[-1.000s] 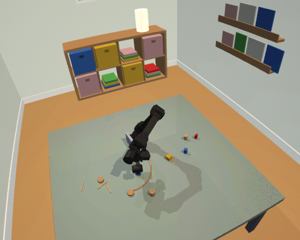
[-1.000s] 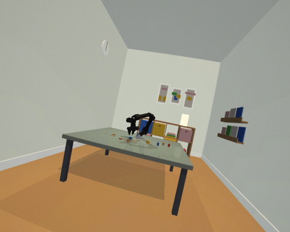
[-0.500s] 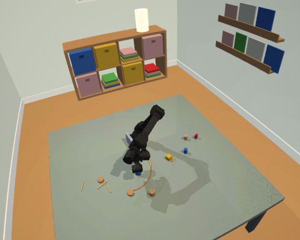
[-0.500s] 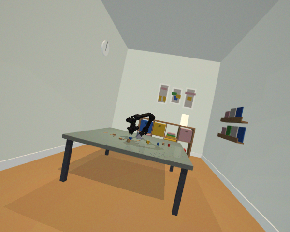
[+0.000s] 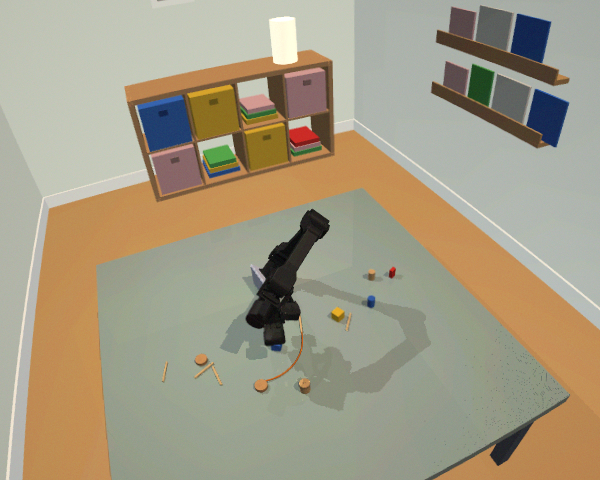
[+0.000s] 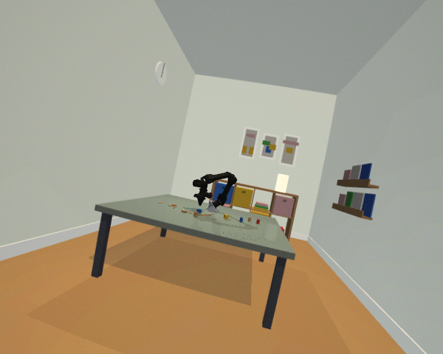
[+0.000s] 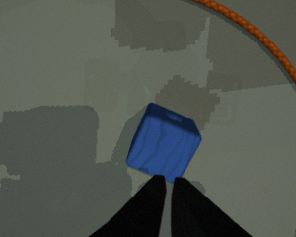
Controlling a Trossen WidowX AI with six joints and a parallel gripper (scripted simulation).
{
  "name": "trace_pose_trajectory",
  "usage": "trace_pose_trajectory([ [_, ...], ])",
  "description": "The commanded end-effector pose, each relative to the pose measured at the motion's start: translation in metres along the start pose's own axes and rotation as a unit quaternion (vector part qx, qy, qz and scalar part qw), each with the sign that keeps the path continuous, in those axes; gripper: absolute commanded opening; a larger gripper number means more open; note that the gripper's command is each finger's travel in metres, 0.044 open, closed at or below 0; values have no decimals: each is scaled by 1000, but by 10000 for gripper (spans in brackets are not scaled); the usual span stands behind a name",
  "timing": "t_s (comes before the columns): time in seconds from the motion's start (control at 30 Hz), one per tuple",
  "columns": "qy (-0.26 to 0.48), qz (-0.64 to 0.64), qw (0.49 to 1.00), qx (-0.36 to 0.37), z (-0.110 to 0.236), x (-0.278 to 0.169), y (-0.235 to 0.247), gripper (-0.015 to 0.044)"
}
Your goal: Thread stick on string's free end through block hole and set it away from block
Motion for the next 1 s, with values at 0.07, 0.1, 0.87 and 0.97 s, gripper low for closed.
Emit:
trace_pose_trajectory([
  [0.07,0,0,1000,0,0,0,0,0],
  [0.1,0,0,1000,0,0,0,0,0],
  [0.87,0,0,1000,0,0,0,0,164],
  [0.97,0,0,1000,0,0,0,0,85],
])
Point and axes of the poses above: the point midway between the two fingers, 35 mm back from their tips, its own z axis back along the fingers, its own y axis across the jaws, x = y × z, the point moved 1 cm from there along z, back along the fingers, and after that the axes turned 9 degrees about z, right-handed, at the moved point
